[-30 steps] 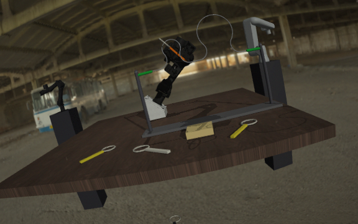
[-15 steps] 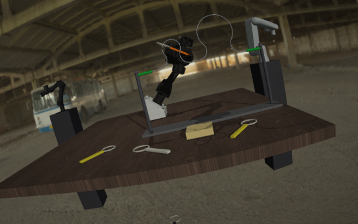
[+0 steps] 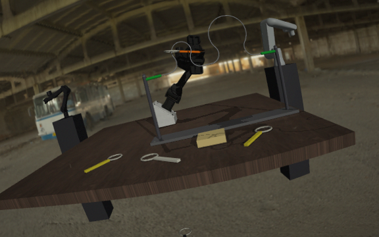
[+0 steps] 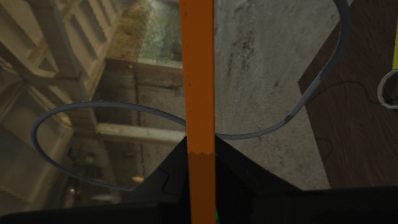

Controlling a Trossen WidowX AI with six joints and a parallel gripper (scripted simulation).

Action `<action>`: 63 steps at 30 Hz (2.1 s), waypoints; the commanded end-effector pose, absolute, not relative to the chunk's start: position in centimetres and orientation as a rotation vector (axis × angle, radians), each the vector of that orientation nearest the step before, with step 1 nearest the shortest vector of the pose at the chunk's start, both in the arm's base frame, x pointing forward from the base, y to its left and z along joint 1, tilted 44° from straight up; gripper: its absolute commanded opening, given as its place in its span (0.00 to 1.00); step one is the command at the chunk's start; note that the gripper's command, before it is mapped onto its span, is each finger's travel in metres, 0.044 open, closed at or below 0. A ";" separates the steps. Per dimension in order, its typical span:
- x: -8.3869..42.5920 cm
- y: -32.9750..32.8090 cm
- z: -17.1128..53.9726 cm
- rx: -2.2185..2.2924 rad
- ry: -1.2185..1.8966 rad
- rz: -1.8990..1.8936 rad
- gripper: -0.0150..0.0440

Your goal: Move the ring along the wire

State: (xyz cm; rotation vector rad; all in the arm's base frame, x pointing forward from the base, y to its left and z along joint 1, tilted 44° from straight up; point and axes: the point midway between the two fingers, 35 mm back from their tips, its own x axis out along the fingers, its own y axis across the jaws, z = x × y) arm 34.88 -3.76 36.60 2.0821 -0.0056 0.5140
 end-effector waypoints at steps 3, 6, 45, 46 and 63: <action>34.9 -4.4 37.3 2.206 -0.056 0.543 0.00; 34.9 -4.7 37.7 2.268 -0.081 0.561 0.00; 35.3 -1.9 36.2 2.320 -0.103 0.583 0.00; 35.3 -1.7 36.0 2.300 -0.094 0.578 0.00; 35.9 1.7 30.7 1.932 0.046 0.475 0.00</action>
